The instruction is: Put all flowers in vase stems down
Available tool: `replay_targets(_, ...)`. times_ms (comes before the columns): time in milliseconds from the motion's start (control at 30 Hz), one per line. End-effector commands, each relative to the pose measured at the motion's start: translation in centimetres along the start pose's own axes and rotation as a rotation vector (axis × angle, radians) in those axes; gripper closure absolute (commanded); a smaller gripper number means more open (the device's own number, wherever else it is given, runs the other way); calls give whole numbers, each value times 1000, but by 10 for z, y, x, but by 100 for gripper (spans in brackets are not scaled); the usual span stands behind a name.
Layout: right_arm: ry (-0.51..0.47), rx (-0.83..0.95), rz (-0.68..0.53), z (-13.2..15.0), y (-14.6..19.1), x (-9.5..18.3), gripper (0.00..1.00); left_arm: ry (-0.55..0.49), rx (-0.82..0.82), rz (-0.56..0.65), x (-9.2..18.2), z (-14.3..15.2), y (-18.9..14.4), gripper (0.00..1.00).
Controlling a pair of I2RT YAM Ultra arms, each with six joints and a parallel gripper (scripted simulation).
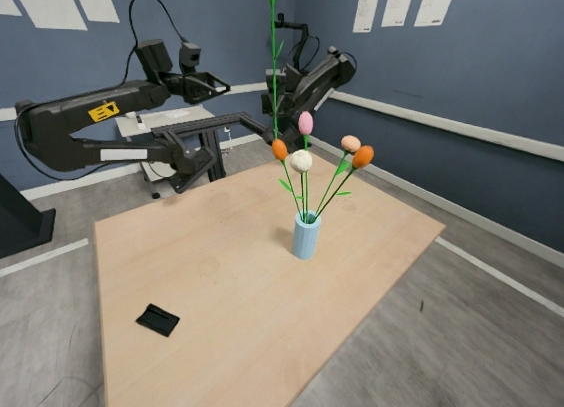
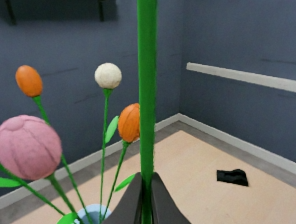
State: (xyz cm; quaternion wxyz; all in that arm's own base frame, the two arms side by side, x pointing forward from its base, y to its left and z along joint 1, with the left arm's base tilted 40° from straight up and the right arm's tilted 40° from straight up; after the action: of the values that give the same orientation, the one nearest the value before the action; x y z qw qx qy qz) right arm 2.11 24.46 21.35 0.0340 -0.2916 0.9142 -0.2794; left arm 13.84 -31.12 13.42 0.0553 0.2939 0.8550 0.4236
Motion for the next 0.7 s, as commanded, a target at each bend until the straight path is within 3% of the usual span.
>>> replay_targets(0, -2, 23, -9, 4, 4, 1, 30, -48, 39, 27, -11, -18, -4, 100)
replay_targets(667, -2, 23, -9, 4, 4, 1, 30, -60, 35, 108, -31, -23, -24, 100)
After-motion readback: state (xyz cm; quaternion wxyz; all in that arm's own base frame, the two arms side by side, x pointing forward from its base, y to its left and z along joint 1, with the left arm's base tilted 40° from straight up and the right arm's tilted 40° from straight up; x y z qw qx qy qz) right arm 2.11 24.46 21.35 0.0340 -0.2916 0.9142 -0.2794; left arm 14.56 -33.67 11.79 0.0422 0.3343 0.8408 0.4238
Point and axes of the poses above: on each arm, the point where the finger pads meet when closed, its own x axis back along the fingers, its own y axis across the jaws, z = x × y, the point moved 6 cm from there along x, back along the fingers, and after that the axes turned 8 degrees about -x, right-handed, at the moved point
